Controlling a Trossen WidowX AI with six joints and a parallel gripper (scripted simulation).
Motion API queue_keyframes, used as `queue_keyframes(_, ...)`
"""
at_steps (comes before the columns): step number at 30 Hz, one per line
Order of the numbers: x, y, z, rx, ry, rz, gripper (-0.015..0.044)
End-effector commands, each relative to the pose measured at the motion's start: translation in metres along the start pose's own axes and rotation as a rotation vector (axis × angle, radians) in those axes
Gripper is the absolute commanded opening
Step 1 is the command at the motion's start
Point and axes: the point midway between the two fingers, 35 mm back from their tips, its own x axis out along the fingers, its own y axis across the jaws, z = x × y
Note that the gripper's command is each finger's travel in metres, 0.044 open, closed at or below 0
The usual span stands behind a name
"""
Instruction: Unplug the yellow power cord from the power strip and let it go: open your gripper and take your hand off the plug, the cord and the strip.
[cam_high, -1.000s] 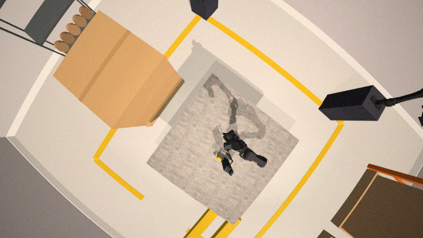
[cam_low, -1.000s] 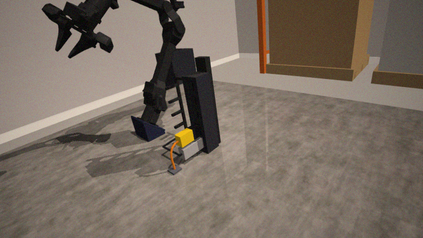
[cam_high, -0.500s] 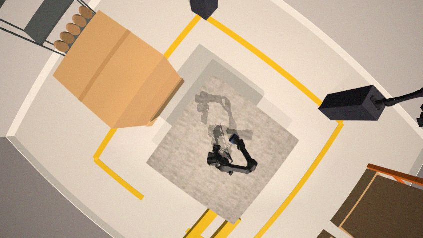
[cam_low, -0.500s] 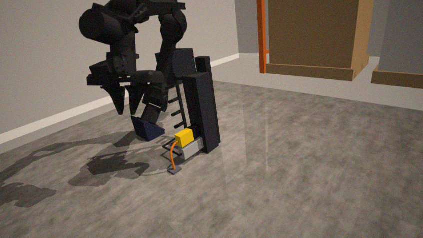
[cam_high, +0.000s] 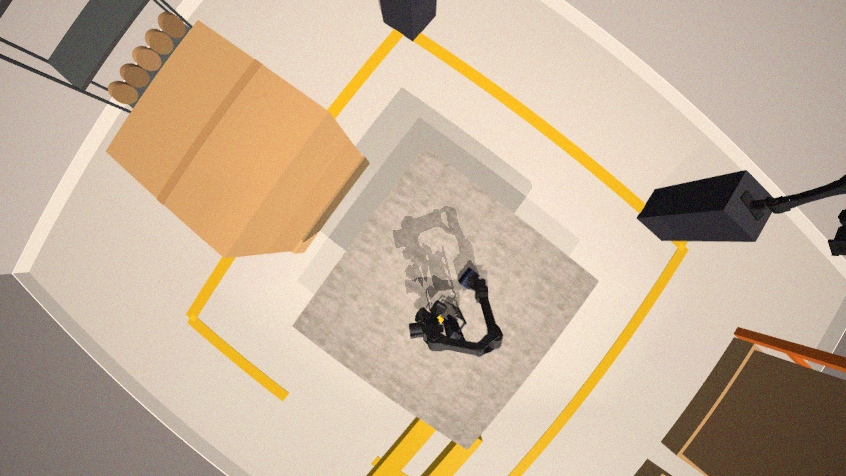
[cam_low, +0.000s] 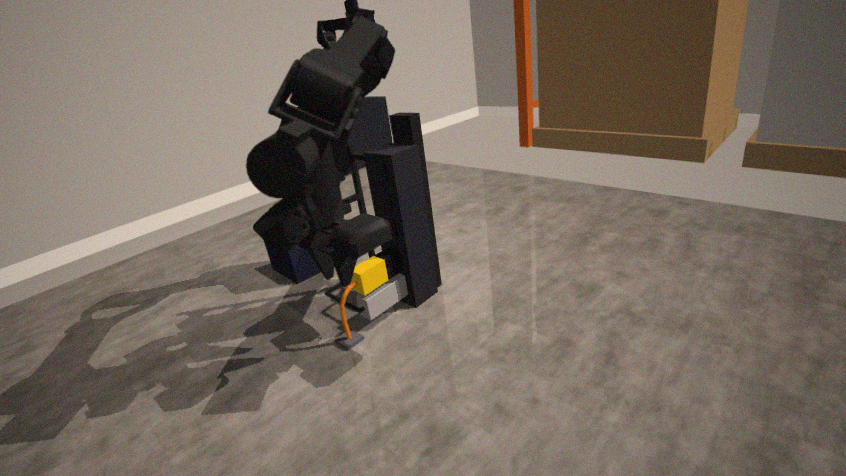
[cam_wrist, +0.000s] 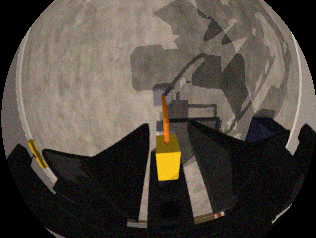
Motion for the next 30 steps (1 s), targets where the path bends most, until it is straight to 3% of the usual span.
queue_keyframes(1, 0.000, 0.000, -0.001, 0.011, 0.007, 0.004, 0.0160)
queue_keyframes(30, 0.001, 0.001, -0.041, 0.011, 0.010, 0.003, 0.0160)
